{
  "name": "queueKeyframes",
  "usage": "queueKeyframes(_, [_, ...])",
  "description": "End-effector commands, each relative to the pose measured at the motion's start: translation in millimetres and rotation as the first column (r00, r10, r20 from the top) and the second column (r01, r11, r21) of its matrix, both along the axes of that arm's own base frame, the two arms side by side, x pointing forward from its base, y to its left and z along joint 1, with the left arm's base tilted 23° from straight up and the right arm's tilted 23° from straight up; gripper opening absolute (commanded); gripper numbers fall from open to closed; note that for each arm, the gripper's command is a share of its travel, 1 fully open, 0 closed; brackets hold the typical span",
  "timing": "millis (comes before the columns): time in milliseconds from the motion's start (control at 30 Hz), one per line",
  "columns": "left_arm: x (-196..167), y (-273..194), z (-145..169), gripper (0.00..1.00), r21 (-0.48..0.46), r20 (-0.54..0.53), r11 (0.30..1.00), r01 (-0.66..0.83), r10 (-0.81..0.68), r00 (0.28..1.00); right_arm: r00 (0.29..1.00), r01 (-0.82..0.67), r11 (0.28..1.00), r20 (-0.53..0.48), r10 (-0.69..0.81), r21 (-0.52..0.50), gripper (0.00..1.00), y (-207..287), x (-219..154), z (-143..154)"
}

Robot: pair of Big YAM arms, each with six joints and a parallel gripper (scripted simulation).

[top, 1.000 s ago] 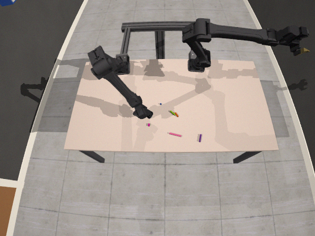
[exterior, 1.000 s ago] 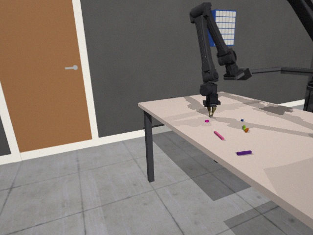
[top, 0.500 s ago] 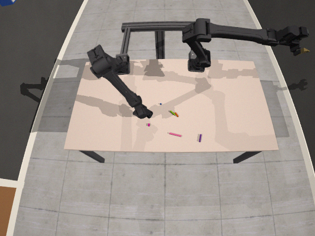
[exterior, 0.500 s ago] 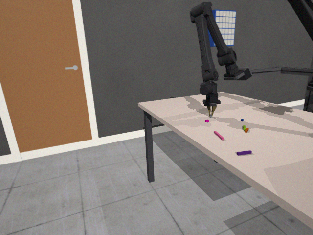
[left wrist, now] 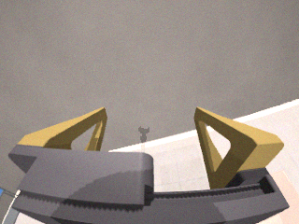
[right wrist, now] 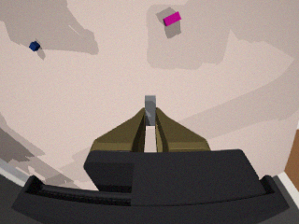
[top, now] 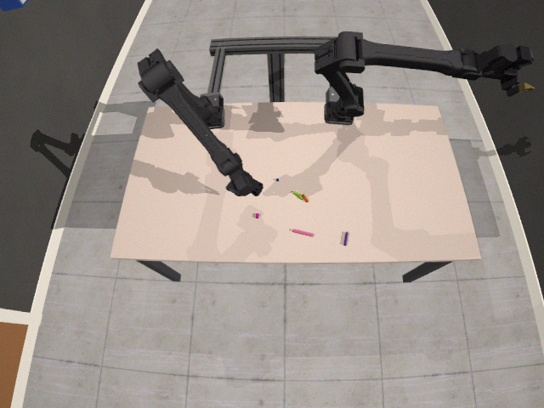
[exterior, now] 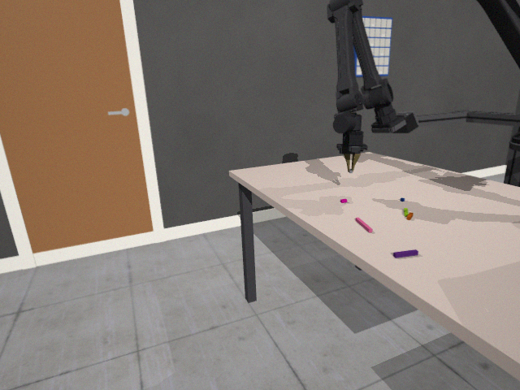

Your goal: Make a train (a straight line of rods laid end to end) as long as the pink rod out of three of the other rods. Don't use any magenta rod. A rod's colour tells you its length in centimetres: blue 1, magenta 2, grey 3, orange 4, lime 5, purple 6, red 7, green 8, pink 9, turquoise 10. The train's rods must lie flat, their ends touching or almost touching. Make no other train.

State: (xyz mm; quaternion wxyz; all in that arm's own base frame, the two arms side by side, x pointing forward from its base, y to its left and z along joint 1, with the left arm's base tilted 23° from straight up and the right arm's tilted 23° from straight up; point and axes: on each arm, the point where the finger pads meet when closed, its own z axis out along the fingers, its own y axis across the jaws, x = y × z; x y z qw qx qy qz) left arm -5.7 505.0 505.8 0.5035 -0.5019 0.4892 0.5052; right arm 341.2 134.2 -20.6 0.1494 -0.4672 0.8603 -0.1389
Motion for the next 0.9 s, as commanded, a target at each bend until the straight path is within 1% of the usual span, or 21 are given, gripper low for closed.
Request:
queueKeyframes(0, [-5.3, -2.3, 48.0, 1.00, 0.088, -0.012, 0.996, -0.008, 0.009, 1.000, 1.000, 0.009, 1.000, 0.015, -0.010, 0.013, 0.04, 8.8, -0.7, 18.7])
queueKeyframes(67, [-5.3, -2.3, 48.0, 1.00, 0.088, -0.012, 0.996, -0.008, 0.009, 1.000, 1.000, 0.009, 1.000, 0.017, -0.010, 0.014, 0.04, 9.5, -0.3, 20.9])
queueKeyframes(100, [-5.3, -2.3, 48.0, 1.00, 0.088, -0.012, 0.996, -0.008, 0.009, 1.000, 1.000, 0.016, 1.000, -0.010, -0.016, -0.003, 0.04, 5.1, -3.1, 9.9])
queueKeyframes(200, [-5.3, -2.3, 48.0, 1.00, 0.088, -0.012, 0.996, -0.008, 0.009, 1.000, 1.000, 0.021, 1.000, -0.014, -0.021, -0.004, 0.04, 2.4, -4.4, 8.5])
queueKeyframes(300, [-5.3, -2.3, 48.0, 1.00, 0.088, -0.012, 0.996, -0.008, 0.009, 1.000, 1.000, 0.021, 1.000, -0.009, -0.021, -0.001, 0.04, 2.8, -3.7, 10.6])
queueKeyframes(333, [-5.3, -2.3, 48.0, 1.00, 0.088, -0.012, 0.996, -0.008, 0.009, 1.000, 1.000, 0.021, 1.000, 0.012, -0.021, 0.012, 0.04, 4.4, -0.8, 18.8])
queueKeyframes(400, [-5.3, -2.3, 48.0, 1.00, 0.088, -0.012, 0.996, -0.008, 0.009, 1.000, 1.000, 0.012, 1.000, 0.007, -0.012, 0.007, 0.04, 6.2, -2.0, 17.0])
queueKeyframes(500, [-5.3, -2.3, 48.0, 1.00, 0.088, -0.012, 0.996, -0.008, 0.009, 1.000, 0.997, -0.077, 0.997, -0.014, 0.076, -0.029, 0.04, 26.5, -5.8, 8.8])
queueKeyframes(567, [-5.3, -2.3, 48.0, 1.00, 0.088, -0.012, 0.996, -0.008, 0.009, 1.000, 0.984, -0.176, 0.982, -0.034, 0.174, -0.066, 0.04, 48.9, -18.8, 0.8])
queueKeyframes(633, [-5.3, -2.3, 48.0, 1.00, 0.088, -0.012, 0.996, -0.008, 0.009, 1.000, 0.972, -0.235, 0.968, -0.047, 0.232, -0.088, 0.04, 62.0, -27.5, -4.0])
queueKeyframes(800, [-5.3, -2.3, 48.0, 1.00, 0.088, -0.012, 0.996, -0.008, 0.009, 1.000, 0.904, -0.427, 0.890, -0.093, 0.417, -0.158, 0.04, 102.3, -60.4, -20.0])
queueKeyframes(867, [-5.3, -2.3, 48.0, 1.00, 0.088, -0.012, 0.996, -0.008, 0.009, 1.000, 0.904, -0.427, 0.890, -0.093, 0.417, -0.158, 0.04, 102.3, -60.4, -20.0])
